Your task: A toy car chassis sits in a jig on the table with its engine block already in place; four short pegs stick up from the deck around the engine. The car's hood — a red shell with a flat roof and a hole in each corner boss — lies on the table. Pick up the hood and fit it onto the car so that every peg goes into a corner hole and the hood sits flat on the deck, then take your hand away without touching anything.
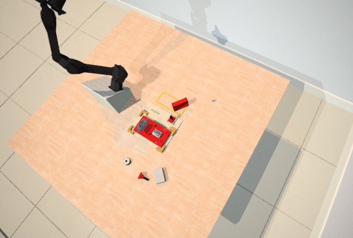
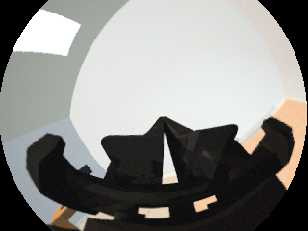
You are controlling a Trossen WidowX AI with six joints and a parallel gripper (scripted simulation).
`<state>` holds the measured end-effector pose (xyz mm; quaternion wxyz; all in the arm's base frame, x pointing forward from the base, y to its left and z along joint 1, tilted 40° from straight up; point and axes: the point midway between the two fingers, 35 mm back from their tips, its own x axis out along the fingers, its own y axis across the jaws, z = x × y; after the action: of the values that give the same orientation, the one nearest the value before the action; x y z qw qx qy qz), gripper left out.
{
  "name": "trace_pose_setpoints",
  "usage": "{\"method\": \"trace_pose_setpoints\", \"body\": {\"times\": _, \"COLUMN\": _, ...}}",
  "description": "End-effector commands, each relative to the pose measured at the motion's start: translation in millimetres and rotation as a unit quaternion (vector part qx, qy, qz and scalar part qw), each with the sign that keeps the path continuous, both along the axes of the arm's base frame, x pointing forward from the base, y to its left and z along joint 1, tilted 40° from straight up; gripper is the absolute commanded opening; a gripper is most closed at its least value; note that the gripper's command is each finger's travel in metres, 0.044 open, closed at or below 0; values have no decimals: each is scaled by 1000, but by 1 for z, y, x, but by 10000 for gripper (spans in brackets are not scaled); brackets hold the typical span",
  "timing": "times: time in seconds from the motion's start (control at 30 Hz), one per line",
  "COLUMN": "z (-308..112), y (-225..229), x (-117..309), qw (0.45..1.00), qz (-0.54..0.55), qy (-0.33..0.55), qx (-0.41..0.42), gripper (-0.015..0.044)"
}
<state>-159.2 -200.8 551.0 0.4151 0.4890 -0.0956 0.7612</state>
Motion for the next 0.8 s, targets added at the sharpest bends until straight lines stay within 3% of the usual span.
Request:
{"method": "trace_pose_setpoints", "body": {"times": 0.0, "z": 1, "y": 2, "x": 0, "qw": 1000, "qz": 0, "qy": 2, "qx": -3, "gripper": 0}}
{"method": "trace_pose_setpoints", "body": {"times": 0.4, "z": 35, "y": 161, "x": 56, "qw": 975, "qz": -11, "qy": 133, "qx": -180, "gripper": 0}}
{"method": "trace_pose_setpoints", "body": {"times": 0.77, "z": 12, "y": 288, "x": 148, "qw": 907, "qz": -43, "qy": 275, "qx": -317, "gripper": 0}}
